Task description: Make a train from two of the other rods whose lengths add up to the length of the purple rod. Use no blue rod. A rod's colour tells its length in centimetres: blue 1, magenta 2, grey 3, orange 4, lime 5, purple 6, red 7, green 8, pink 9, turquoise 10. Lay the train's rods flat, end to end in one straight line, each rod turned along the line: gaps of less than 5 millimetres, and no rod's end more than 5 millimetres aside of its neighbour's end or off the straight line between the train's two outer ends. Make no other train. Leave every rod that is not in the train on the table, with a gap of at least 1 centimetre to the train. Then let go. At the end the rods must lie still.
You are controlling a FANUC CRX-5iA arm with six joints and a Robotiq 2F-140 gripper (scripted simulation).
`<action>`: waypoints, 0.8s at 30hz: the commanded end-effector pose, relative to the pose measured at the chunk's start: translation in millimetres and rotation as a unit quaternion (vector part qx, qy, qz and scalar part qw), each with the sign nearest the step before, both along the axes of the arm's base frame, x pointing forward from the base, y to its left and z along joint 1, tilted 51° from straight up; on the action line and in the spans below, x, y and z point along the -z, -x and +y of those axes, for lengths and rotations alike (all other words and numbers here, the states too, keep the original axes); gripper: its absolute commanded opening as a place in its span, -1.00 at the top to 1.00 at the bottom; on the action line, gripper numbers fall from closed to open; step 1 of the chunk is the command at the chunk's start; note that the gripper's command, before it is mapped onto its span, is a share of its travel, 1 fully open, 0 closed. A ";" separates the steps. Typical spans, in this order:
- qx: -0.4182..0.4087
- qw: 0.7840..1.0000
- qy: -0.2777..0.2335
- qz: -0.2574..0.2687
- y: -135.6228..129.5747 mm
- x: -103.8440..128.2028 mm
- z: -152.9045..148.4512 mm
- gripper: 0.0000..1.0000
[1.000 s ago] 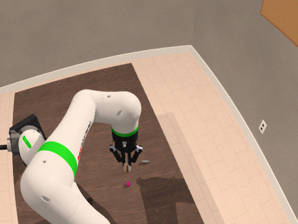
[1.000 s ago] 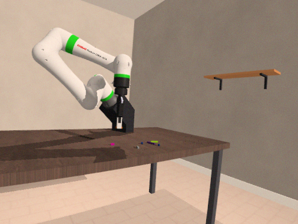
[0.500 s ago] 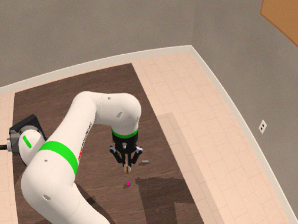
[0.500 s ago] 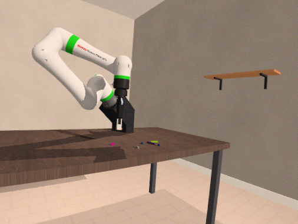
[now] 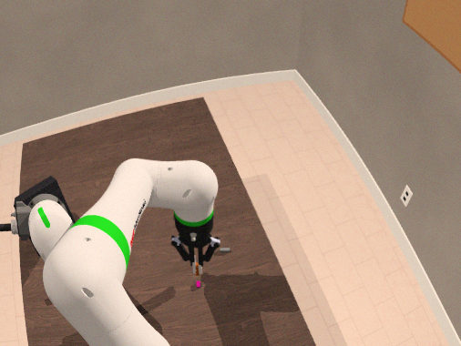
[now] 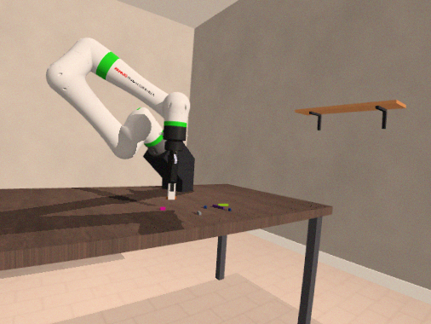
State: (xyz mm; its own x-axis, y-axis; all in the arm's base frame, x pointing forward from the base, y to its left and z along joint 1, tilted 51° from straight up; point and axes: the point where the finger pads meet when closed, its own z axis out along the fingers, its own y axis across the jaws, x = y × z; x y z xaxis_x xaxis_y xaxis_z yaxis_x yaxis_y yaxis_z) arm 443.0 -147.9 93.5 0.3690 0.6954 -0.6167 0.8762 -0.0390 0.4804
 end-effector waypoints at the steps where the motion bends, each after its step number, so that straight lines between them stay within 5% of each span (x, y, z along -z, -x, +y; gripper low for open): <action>1: 0.000 1.000 0.000 -0.001 -5.6 8.5 -10.2 0.94; 24: 0.000 1.000 0.000 -0.001 -10.9 19.1 -22.6 0.94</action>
